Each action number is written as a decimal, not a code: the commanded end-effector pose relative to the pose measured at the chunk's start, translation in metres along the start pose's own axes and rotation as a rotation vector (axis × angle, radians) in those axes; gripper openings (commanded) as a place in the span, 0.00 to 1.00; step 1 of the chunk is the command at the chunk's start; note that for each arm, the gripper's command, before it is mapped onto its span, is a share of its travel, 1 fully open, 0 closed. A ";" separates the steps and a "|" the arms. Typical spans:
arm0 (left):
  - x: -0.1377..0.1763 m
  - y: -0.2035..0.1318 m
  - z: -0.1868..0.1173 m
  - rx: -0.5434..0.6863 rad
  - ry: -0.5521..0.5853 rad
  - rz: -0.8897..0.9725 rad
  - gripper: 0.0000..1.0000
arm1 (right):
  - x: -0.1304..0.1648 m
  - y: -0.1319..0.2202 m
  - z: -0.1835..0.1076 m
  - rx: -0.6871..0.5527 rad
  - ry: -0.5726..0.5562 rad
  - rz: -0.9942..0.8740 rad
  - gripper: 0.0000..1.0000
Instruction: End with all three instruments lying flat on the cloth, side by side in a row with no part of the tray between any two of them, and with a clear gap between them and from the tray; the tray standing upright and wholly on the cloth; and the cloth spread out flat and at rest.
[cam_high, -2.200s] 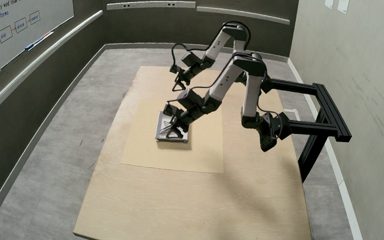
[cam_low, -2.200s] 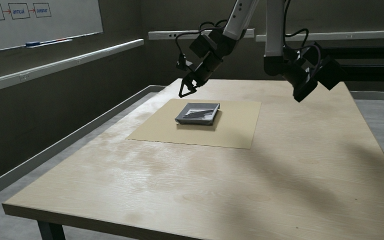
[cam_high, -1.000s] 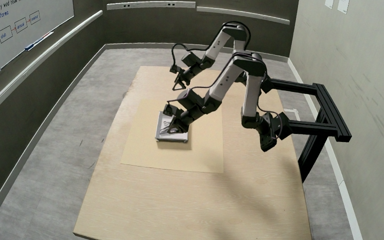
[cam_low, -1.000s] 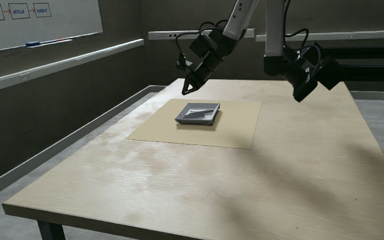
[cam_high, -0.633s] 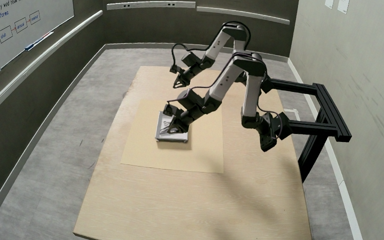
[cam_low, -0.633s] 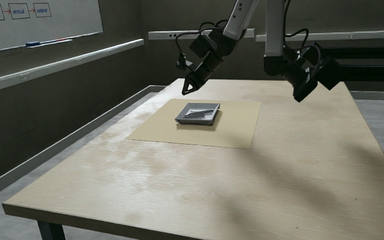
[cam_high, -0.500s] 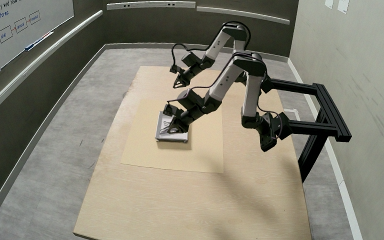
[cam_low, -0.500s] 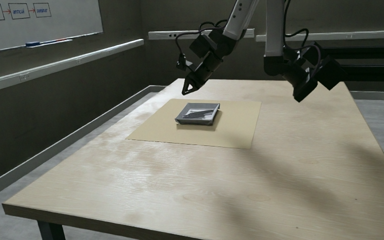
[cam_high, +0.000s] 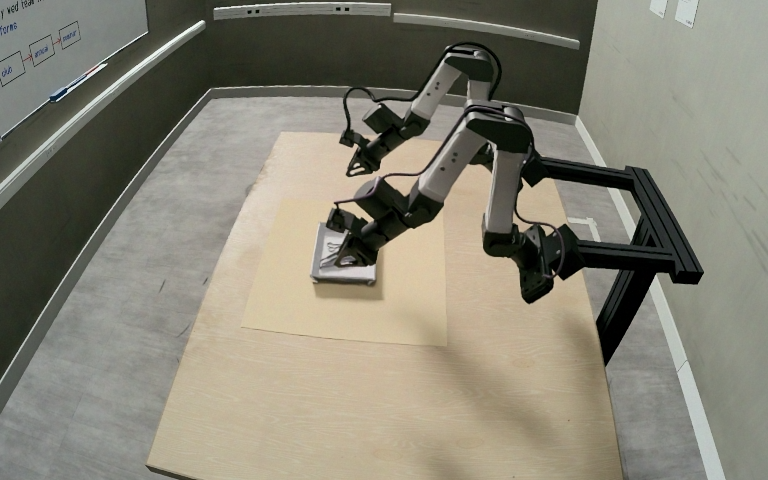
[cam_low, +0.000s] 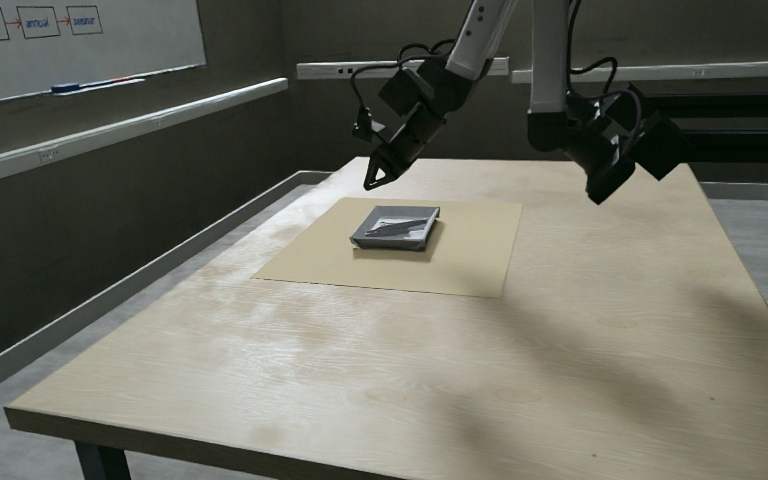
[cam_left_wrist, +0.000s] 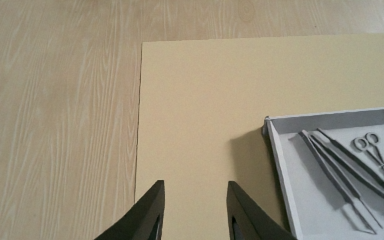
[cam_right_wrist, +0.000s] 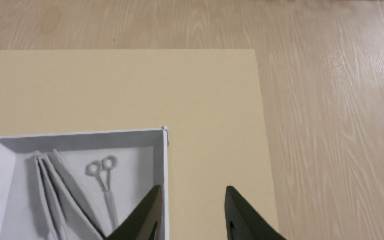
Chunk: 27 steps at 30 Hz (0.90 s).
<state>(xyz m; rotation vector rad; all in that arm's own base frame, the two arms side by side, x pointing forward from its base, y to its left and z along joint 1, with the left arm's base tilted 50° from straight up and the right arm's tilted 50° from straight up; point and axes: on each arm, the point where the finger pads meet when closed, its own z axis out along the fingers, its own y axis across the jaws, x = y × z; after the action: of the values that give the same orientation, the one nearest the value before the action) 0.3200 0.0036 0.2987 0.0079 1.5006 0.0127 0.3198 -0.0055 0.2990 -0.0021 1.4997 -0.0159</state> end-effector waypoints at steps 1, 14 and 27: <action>-0.006 0.001 -0.001 -0.002 -0.016 0.000 0.33 | -0.005 0.001 -0.001 -0.003 -0.015 -0.001 0.33; -0.006 0.001 -0.001 -0.002 -0.016 0.000 0.33 | -0.005 0.001 -0.001 -0.003 -0.015 -0.001 0.33; -0.006 0.001 -0.001 -0.002 -0.016 0.000 0.33 | -0.005 0.001 -0.001 -0.003 -0.015 -0.001 0.31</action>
<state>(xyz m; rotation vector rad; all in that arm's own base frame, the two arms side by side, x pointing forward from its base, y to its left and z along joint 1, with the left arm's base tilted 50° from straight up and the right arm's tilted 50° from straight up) 0.3200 0.0036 0.2987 0.0079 1.5006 0.0127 0.3198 -0.0055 0.2990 -0.0021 1.4997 -0.0160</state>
